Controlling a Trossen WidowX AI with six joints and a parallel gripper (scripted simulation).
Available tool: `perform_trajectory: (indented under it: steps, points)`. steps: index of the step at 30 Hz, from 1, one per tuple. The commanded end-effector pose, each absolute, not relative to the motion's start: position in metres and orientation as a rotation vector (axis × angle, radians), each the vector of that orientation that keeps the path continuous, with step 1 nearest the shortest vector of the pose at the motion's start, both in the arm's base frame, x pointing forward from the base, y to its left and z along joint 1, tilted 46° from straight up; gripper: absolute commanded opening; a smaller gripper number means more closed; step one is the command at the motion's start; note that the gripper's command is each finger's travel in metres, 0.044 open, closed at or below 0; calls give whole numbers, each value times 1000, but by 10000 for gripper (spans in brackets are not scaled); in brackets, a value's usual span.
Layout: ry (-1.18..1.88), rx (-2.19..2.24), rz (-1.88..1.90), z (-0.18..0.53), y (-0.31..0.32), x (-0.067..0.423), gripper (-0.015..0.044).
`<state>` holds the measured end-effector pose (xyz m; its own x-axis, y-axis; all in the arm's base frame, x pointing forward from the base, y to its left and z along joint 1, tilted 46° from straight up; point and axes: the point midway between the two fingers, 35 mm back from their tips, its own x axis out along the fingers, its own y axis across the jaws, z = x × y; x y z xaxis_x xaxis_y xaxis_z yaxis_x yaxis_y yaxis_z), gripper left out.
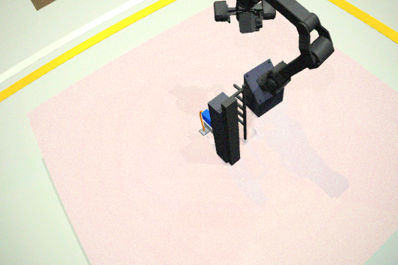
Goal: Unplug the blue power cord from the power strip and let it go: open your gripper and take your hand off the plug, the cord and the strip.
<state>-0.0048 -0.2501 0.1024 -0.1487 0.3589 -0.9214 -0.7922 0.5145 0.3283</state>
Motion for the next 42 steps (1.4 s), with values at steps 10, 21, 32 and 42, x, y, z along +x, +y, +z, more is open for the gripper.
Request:
perform_trajectory:
  steps: [10, 21, 32, 42]
  points:
    - [1522, 72, 585, 75, -240, 83, 160]
    - [1574, 648, 157, 54, -210, 154, 160]
    - [1606, 1113, -153, 41, -176, 201, 160]
    - [1646, 1530, -450, 32, -139, 238, 160]
